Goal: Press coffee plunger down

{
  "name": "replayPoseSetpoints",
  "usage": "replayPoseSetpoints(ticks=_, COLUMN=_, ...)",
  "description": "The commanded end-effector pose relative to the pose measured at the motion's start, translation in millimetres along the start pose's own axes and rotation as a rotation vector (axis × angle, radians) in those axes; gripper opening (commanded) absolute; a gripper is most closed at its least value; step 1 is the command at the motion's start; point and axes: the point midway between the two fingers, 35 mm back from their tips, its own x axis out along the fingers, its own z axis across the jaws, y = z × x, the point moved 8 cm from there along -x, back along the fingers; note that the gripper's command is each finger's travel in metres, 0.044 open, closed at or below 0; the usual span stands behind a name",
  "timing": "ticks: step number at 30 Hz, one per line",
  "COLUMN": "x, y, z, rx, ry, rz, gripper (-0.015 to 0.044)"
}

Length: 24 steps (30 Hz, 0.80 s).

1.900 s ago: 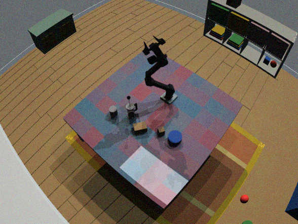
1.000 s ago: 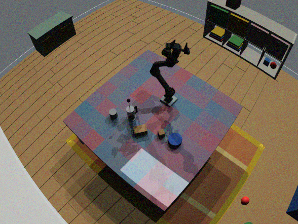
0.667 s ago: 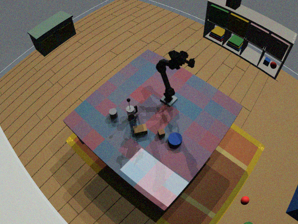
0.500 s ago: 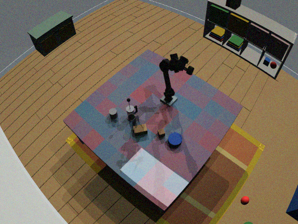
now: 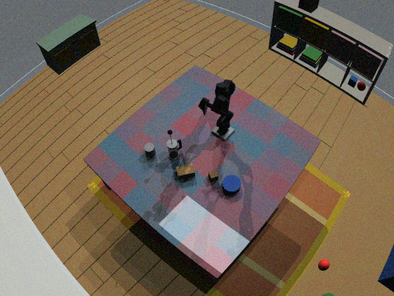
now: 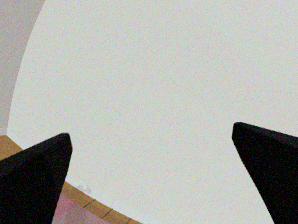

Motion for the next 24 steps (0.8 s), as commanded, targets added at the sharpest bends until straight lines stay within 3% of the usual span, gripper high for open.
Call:
replayPoseSetpoints(ticks=1, x=6, y=41, z=-29, rx=0.062, ry=0.117, rz=0.214, gripper=0.0440)
replayPoseSetpoints(ticks=7, x=-7, y=97, z=-75, rx=0.191, ry=0.319, rz=0.505, gripper=0.0440)
replayPoseSetpoints(ticks=15, x=-58, y=159, z=-129, rx=0.424, ry=0.640, rz=0.834, gripper=0.0440)
replayPoseSetpoints(ticks=24, x=-71, y=197, z=-121, rx=0.447, ry=0.669, rz=0.859, gripper=0.0440)
